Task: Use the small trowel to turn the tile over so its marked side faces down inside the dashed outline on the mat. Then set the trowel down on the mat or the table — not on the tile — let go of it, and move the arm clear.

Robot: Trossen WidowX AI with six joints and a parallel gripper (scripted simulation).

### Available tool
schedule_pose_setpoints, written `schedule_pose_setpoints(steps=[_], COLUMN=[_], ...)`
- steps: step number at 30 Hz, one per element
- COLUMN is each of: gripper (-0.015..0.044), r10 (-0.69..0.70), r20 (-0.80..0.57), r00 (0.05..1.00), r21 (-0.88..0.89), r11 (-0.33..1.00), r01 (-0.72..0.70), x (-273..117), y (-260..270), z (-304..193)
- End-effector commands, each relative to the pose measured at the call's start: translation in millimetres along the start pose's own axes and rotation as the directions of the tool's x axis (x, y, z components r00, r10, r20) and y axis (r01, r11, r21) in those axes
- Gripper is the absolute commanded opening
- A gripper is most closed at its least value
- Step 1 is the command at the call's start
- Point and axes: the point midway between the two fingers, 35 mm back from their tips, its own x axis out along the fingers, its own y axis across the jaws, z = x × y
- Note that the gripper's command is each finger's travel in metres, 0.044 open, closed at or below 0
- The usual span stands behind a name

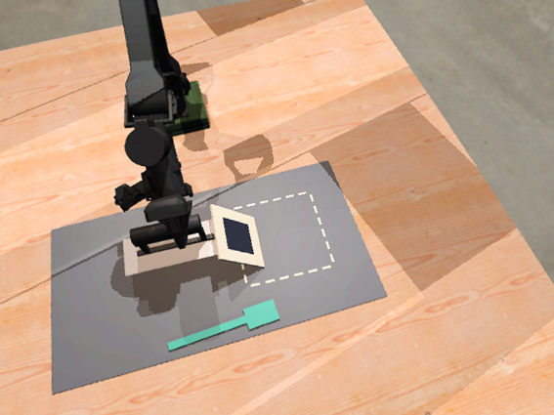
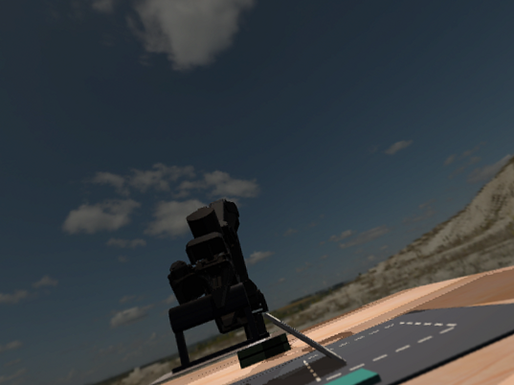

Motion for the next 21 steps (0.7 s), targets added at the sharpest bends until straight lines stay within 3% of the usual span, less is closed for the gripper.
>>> schedule_pose_setpoints(steps=[1,21], gripper=[0.0000,0.0000], r10=[0.032,0.032], r20=[-0.004,-0.007], r00=[0.999,0.999], r21=[0.000,0.004], r11=[0.999,0.999], r01=[-0.032,-0.032], x=[-7,-4], y=[15,12], z=[-14,-58])
